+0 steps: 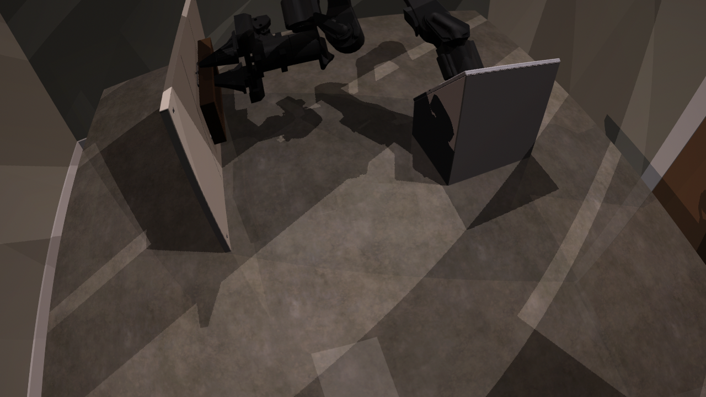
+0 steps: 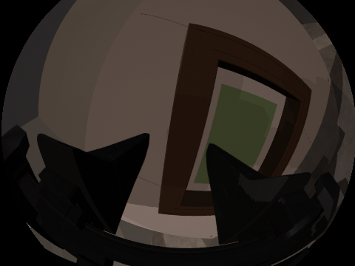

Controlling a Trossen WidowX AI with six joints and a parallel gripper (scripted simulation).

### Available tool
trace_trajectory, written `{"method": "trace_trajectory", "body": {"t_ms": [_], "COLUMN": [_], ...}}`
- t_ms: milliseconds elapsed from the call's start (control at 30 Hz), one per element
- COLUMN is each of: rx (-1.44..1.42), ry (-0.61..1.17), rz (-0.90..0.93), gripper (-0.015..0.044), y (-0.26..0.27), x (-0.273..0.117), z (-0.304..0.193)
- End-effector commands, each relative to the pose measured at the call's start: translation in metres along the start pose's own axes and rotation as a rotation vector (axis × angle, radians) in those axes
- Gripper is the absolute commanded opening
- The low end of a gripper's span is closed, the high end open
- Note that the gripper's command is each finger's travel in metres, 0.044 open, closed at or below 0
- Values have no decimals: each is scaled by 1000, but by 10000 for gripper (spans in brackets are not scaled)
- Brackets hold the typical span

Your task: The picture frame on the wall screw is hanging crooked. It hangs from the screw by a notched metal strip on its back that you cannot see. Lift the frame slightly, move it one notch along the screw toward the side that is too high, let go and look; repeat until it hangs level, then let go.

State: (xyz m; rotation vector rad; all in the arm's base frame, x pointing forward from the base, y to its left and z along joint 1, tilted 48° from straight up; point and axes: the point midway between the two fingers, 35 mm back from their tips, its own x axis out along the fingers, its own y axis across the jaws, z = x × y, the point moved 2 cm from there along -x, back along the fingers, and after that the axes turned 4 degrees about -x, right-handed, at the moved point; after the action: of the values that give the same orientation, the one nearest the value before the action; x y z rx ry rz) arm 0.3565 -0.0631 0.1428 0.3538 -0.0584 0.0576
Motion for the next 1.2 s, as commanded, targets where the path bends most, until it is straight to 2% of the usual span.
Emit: {"method": "trace_trajectory", "body": {"t_ms": [0, 733, 800, 833, 1167], "rx": [1, 1, 1, 1, 1], "ry": [-1, -1, -1, -1, -1], "rz": [-3, -3, -3, -3, -3], "gripper": [207, 60, 7, 0, 0], "y": [0, 0, 0, 0, 0], "x": [0, 0, 0, 0, 0], "z": [0, 0, 0, 0, 0]}}
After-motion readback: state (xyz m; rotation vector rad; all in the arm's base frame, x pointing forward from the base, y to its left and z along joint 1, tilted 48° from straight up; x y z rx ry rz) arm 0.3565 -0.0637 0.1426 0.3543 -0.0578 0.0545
